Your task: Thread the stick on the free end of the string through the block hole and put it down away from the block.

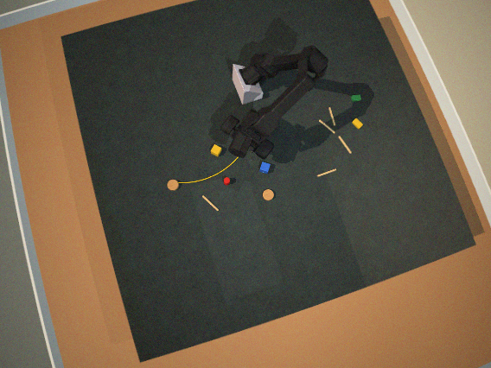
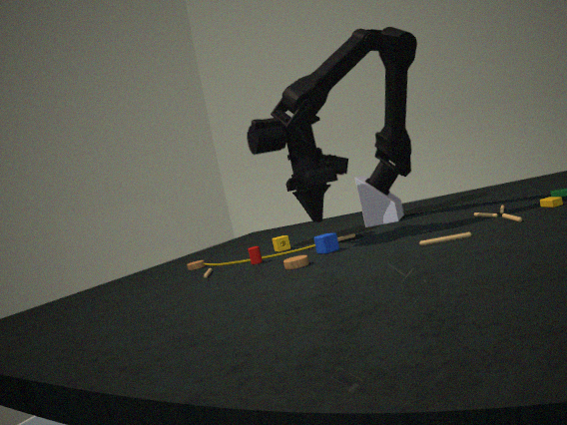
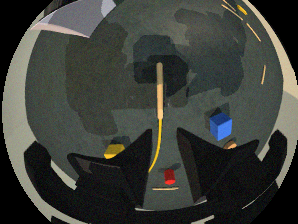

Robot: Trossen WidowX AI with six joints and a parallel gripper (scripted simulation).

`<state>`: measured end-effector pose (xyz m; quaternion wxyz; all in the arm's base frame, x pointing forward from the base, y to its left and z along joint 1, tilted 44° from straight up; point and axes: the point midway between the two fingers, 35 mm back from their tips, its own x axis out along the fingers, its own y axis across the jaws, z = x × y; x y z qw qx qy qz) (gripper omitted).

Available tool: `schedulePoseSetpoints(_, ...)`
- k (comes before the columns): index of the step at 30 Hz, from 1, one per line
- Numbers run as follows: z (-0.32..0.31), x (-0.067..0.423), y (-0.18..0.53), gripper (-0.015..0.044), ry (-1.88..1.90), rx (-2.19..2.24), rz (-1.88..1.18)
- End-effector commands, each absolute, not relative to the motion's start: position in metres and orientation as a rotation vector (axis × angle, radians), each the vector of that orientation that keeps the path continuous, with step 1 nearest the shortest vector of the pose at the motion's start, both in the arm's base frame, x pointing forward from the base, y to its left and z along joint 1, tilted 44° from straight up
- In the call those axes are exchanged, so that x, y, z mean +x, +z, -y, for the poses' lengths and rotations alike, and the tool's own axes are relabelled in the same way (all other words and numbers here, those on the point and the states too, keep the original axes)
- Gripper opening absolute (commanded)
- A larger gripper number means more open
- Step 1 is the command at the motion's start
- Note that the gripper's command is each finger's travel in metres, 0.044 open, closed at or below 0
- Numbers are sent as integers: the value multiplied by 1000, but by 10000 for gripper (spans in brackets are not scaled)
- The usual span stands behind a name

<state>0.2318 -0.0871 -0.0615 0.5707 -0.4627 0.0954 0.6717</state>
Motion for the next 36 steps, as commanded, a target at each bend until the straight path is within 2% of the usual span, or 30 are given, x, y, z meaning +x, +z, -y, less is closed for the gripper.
schedulePoseSetpoints(1,80,231,-69,123,1574,-1069,-224)
schedulePoseSetpoints(34,52,232,-95,123,1574,-1067,-220)
schedulePoseSetpoints(36,53,233,-95,71,1579,-1076,-220)
